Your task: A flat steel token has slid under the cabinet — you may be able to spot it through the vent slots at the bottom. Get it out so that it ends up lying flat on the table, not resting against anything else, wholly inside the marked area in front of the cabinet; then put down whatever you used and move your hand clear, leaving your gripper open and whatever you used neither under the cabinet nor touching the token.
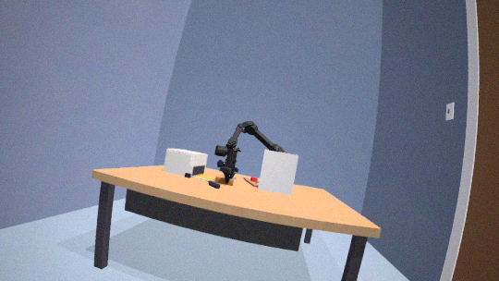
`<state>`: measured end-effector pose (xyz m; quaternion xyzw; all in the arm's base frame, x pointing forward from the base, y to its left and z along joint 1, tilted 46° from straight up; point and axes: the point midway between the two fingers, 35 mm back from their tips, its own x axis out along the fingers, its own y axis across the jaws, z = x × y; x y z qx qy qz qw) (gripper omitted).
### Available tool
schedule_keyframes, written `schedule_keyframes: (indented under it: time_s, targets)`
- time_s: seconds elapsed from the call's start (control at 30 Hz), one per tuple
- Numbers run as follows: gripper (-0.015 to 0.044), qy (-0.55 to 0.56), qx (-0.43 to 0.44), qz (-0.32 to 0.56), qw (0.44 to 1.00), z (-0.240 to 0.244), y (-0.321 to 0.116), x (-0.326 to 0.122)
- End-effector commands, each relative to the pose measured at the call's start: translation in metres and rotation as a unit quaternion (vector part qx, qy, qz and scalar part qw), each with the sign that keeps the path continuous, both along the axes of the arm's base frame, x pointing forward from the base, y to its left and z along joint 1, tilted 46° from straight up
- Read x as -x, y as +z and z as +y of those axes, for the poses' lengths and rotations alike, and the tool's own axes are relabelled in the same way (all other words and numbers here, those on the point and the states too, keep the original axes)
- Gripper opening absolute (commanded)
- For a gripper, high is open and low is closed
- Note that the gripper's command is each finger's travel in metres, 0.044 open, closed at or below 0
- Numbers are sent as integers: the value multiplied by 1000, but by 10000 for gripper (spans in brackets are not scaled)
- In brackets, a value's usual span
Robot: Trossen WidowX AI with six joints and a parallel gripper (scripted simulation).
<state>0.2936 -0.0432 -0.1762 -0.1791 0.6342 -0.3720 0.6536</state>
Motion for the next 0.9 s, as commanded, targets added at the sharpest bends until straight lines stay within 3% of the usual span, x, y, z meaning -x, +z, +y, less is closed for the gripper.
schedule_keyframes:
  time_s: [0.0,0.87]
  targets:
    - [0,-1,-2,-2,1000,-2,1,-8]
    - [0,-1,-1,-3,1000,-10,5,-39]
